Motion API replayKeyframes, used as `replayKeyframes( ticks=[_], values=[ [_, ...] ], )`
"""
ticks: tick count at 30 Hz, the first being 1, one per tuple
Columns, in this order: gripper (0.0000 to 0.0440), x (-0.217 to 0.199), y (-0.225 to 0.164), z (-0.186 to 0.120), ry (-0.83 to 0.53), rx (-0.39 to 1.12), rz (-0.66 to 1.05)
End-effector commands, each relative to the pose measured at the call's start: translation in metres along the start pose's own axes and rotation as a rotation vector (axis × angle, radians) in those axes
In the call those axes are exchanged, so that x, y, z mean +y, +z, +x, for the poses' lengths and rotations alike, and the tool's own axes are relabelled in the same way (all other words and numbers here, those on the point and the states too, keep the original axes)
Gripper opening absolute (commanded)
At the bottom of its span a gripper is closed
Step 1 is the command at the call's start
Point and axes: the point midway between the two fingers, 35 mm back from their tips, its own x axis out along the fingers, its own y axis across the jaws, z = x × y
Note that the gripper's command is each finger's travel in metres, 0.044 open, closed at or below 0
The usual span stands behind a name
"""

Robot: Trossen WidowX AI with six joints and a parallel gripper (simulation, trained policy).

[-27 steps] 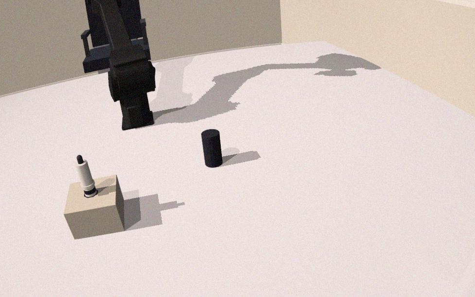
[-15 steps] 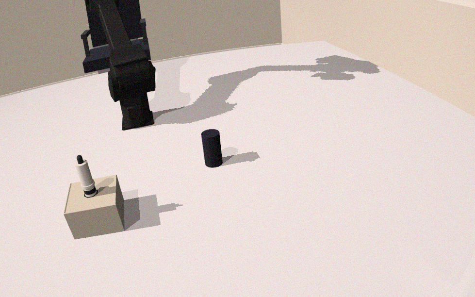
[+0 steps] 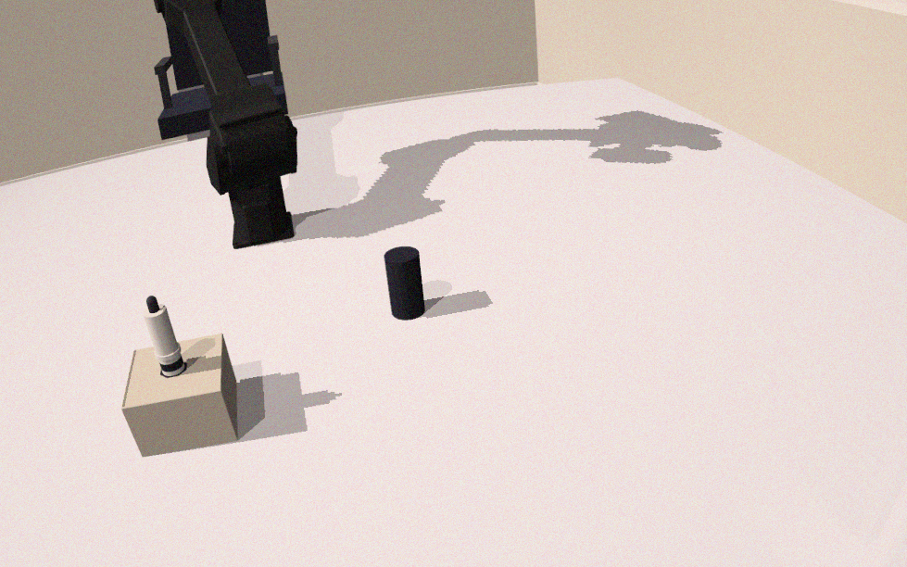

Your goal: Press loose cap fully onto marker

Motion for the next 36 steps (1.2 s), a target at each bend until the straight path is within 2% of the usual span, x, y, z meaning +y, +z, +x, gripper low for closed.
replayKeyframes(
  ticks=[1, 20, 36],
  values=[
    [0.0241, 0.004, 0.004, 0.002, 0.007, -0.017, -0.008],
    [0.0278, 0.032, 0.022, 0.008, 0.060, -0.096, -0.041],
    [0.0291, 0.063, 0.040, 0.009, 0.118, -0.164, -0.059]
  ],
)
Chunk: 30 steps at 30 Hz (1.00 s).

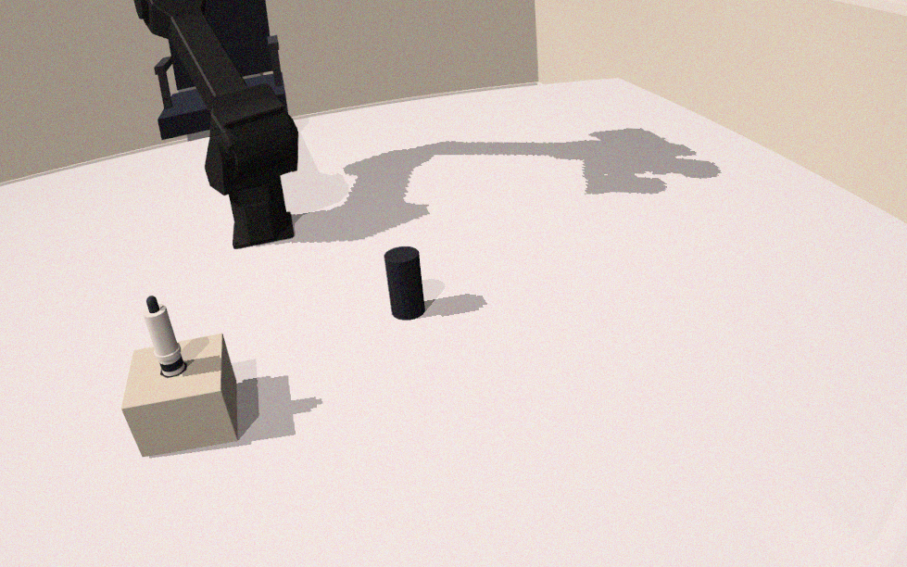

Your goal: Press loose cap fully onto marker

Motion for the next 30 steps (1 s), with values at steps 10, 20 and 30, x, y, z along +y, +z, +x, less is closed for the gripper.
replayKeyframes(
  ticks=[10, 20, 30],
  values=[
    [0.0293, 0.027, 0.016, 0.004, 0.051, -0.057, -0.012],
    [0.0293, 0.049, 0.027, 0.005, 0.094, -0.100, -0.020],
    [0.0295, 0.072, 0.037, 0.004, 0.141, -0.141, -0.027]
  ],
)
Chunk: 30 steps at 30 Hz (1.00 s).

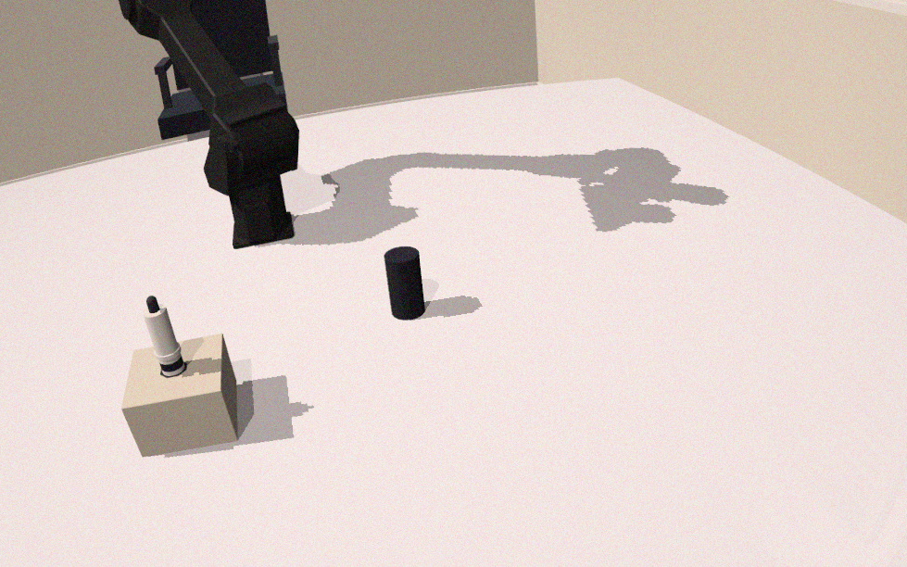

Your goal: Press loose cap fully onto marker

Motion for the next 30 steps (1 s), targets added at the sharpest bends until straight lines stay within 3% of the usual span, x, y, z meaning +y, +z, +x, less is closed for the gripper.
replayKeyframes(
  ticks=[1, 30],
  values=[
    [0.0295, 0.010, 0.005, 0.001, 0.019, -0.018, -0.005],
    [0.0300, 0.080, 0.033, 0.001, 0.176, -0.127, -0.025]
  ],
)
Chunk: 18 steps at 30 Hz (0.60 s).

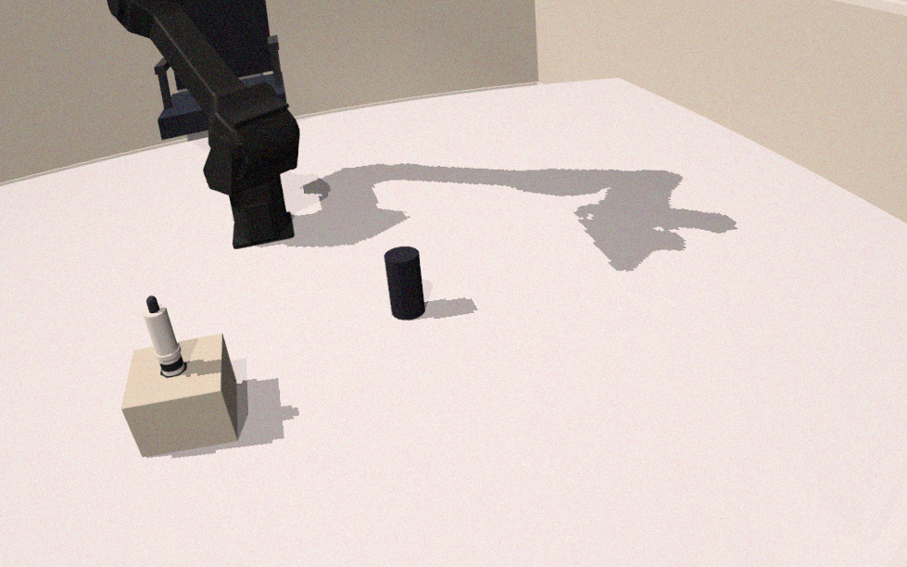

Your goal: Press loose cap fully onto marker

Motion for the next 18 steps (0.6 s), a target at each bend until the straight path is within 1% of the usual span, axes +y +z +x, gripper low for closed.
replayKeyframes(
  ticks=[1, 18],
  values=[
    [0.0300, 0.011, 0.005, 0.001, 0.025, -0.015, -0.006],
    [0.0294, 0.055, 0.017, 0.003, 0.137, -0.066, -0.015]
  ],
)
